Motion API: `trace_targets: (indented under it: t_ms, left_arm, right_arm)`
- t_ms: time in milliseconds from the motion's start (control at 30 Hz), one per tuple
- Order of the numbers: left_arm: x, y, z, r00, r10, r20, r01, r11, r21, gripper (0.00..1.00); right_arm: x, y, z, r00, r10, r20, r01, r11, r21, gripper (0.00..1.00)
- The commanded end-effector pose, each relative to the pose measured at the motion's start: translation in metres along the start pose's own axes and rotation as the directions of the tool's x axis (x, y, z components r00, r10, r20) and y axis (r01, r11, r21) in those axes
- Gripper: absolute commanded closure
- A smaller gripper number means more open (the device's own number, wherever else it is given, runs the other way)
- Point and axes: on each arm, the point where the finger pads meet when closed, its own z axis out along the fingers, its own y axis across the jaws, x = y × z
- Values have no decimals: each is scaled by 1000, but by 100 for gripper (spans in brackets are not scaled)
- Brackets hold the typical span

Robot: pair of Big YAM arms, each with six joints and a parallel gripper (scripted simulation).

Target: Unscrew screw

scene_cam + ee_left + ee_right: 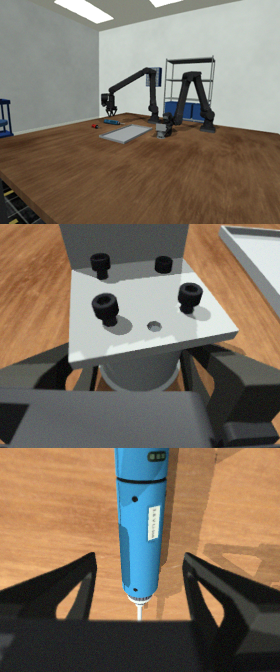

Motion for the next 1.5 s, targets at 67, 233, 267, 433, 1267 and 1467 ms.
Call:
trace_targets:
  t_ms: [67,233,267,433,1267,1467]
  left_arm:
    - [-8,-5,2,1000,-12,18,12,1000,7,39]
    - [-8,-5,2,1000,-12,18,12,1000,7,40]
    - [-8,-5,2,1000,-12,18,12,1000,7,40]
    - [-8,-5,2,1000,-12,18,12,1000,7,40]
    - [-8,-5,2,1000,-12,18,12,1000,7,41]
    - [-8,-5,2,1000,-12,18,12,1000,7,41]
  right_arm:
    - [-10,7,-10,1000,3,24,-3,1000,-20,35]
    - [-10,7,-10,1000,3,24,-3,1000,-20,35]
    - [-10,7,-10,1000,3,24,-3,1000,-20,35]
    - [-10,7,-10,1000,3,24,-3,1000,-20,35]
    - [-10,7,-10,1000,3,24,-3,1000,-20,35]
    - [-10,7,-10,1000,3,24,-3,1000,-20,35]
